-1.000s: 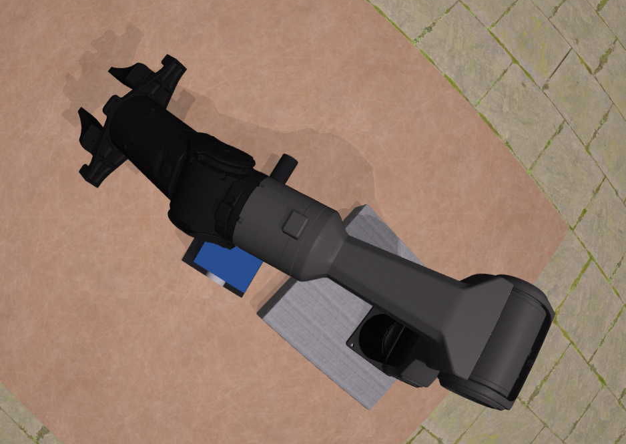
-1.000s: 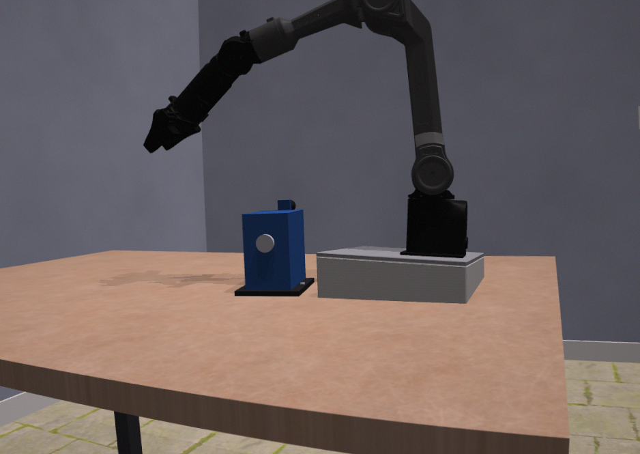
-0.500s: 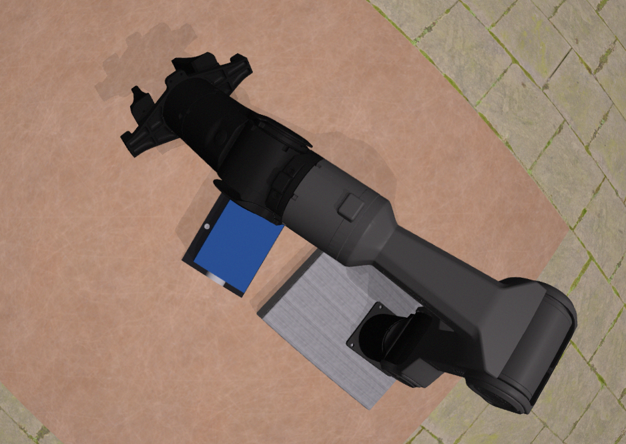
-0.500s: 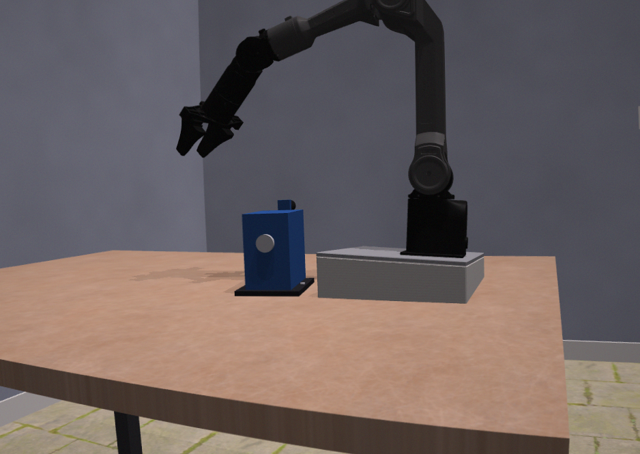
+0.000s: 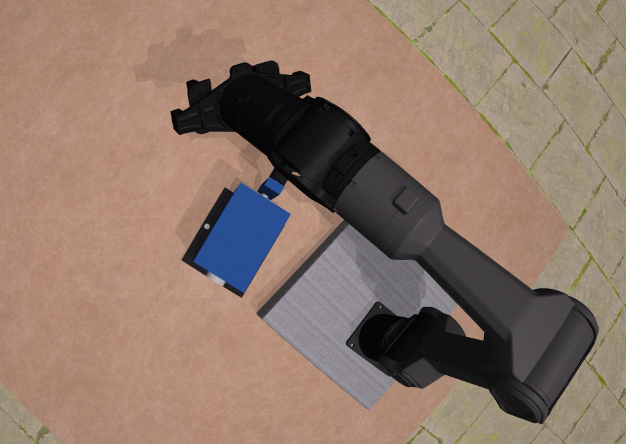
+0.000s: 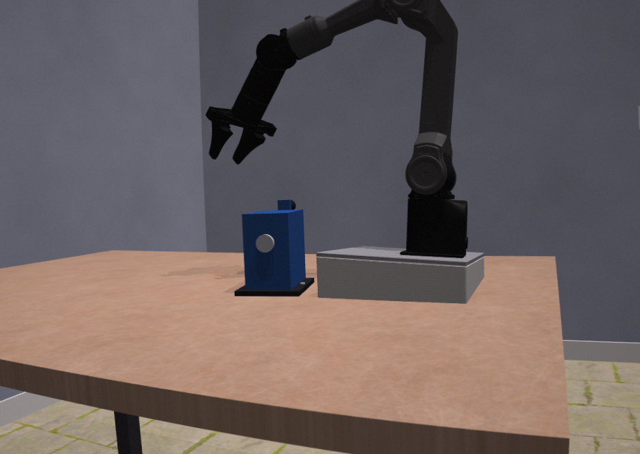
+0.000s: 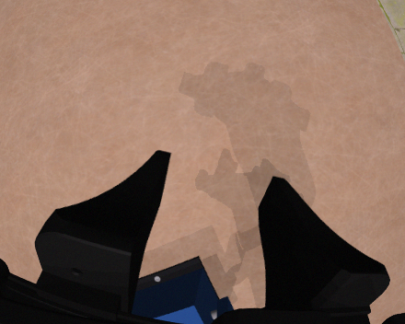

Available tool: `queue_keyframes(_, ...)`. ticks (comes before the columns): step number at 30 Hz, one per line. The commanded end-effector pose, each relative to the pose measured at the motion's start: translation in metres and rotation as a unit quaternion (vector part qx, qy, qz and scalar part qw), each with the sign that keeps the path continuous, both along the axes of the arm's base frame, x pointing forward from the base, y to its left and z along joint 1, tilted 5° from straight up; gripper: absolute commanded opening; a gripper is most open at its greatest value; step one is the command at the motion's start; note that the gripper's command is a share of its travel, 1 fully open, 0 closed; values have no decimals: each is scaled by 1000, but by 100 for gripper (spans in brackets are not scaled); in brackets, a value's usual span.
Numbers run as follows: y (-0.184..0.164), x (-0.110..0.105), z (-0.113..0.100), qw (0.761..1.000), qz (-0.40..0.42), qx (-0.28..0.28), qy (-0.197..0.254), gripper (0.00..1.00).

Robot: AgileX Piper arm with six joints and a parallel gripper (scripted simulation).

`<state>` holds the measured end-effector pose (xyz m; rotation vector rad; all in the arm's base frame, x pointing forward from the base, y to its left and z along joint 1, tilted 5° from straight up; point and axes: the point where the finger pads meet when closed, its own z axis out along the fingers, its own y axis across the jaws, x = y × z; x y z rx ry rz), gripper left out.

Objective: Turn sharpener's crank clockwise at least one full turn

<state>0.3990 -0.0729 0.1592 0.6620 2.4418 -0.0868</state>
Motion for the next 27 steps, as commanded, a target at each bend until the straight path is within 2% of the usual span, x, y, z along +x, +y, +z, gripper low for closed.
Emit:
queue_keyframes(1, -5, -11, 0, 999, -32, 21, 5, 69)
queue_keyframes(4, -8, -15, 0, 998, -46, 30, 9, 69)
queue_keyframes(14, -25, -62, -6, 981, -159, 106, 33, 69)
queue_keyframes(19, -29, -86, -8, 961, -224, 153, 46, 69)
queue_keyframes(21, -29, -86, -8, 961, -224, 153, 46, 69)
queue_keyframes(27, -28, -116, -10, 929, -299, 209, 60, 69)
